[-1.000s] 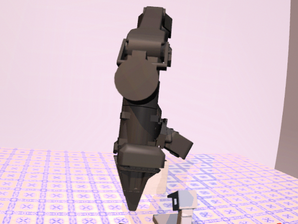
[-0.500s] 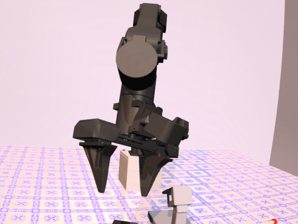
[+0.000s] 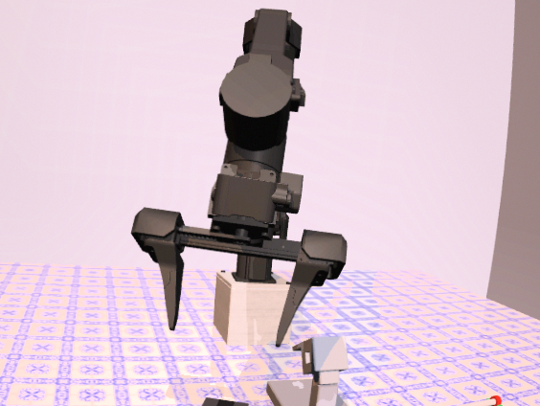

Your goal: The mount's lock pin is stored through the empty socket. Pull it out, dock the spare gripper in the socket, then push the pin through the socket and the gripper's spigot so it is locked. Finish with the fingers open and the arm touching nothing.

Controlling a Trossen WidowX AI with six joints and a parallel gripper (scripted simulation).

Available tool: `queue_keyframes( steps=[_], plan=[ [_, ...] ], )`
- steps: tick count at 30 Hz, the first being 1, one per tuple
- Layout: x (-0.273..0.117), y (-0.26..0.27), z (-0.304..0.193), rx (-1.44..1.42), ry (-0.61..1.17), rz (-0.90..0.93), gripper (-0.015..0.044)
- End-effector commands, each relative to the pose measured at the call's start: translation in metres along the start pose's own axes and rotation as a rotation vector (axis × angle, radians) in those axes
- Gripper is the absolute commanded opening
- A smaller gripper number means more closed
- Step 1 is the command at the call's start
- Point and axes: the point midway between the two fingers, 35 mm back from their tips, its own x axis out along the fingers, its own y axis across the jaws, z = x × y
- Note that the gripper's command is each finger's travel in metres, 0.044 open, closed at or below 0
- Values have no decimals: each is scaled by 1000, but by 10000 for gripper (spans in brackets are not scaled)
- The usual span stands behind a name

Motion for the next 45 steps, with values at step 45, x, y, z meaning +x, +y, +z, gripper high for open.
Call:
queue_keyframes(
  steps=[45],
  plan=[
    [100, 2, -57, 74, -12, 4, 440]
  ],
)
